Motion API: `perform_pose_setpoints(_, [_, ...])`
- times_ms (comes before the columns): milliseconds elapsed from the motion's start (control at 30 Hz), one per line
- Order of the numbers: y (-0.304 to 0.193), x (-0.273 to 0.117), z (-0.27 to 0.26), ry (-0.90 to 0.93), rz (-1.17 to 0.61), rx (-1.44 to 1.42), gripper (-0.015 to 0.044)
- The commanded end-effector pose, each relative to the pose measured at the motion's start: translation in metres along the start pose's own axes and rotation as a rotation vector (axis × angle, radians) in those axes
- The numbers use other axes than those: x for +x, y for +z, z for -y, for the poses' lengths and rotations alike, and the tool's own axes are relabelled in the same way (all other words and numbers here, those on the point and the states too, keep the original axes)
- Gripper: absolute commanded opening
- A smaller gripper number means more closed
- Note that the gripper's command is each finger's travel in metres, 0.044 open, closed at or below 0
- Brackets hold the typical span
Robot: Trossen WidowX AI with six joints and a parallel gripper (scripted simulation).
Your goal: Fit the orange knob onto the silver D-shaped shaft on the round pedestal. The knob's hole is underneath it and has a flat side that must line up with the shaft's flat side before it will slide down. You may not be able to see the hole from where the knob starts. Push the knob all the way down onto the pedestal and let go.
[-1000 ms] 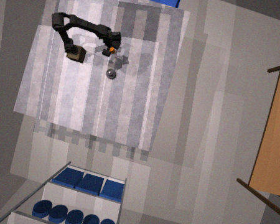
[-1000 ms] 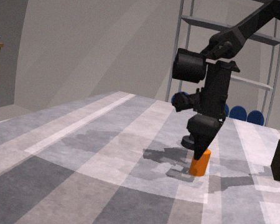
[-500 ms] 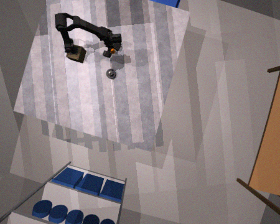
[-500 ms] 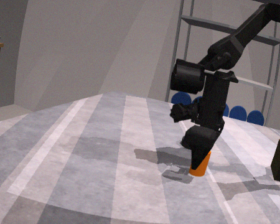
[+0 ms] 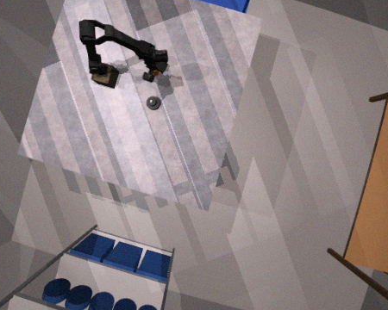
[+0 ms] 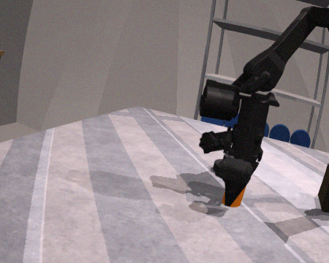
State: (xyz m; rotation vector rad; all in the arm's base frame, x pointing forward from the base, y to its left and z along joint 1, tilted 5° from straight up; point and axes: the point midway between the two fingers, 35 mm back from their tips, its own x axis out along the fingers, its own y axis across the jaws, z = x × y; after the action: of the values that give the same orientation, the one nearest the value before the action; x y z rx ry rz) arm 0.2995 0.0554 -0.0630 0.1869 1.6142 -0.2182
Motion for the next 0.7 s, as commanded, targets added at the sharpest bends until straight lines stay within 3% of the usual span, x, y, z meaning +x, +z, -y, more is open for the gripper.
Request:
perform_pose_setpoints(0, [0.0,0.001,0.001,-0.003,0.0,0.005,0.0282])
perform_pose_setpoints(133, [0.0,0.001,0.001,-0.003,0.0,0.005,0.0177])
perform_pose_setpoints(300, [0.0,0.001,0.001,-0.003,0.0,0.005,0.0144])
perform_pose_setpoints(467, [0.001,-0.006,0.0,-0.003,0.0,0.005,0.0013])
perform_pose_setpoints(667, [0.004,-0.023,-0.002,-0.003,0.0,0.005,0.0])
